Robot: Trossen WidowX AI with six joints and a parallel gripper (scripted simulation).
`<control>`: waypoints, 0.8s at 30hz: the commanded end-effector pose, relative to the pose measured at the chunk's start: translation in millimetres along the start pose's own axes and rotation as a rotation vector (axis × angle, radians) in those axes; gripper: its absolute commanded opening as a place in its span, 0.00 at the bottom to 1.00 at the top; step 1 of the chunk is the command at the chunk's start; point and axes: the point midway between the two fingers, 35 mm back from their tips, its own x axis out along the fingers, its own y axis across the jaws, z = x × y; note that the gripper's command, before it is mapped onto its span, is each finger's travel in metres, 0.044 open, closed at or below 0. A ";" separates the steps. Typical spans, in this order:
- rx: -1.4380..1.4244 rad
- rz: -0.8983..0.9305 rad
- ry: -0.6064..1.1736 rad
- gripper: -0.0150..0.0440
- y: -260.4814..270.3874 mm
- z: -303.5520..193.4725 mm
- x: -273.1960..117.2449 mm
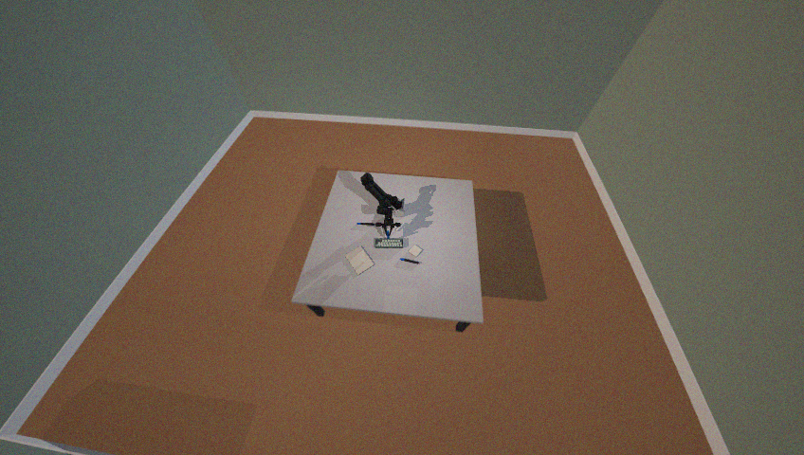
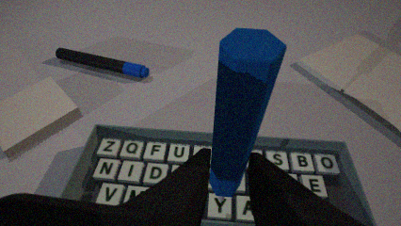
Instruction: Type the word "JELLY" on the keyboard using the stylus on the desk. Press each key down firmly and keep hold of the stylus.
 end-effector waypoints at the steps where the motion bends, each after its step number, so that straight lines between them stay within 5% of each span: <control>1: -0.009 0.008 0.003 0.39 2.1 -3.5 0.6; 24: -0.010 0.008 0.003 0.39 2.1 -9.6 4.0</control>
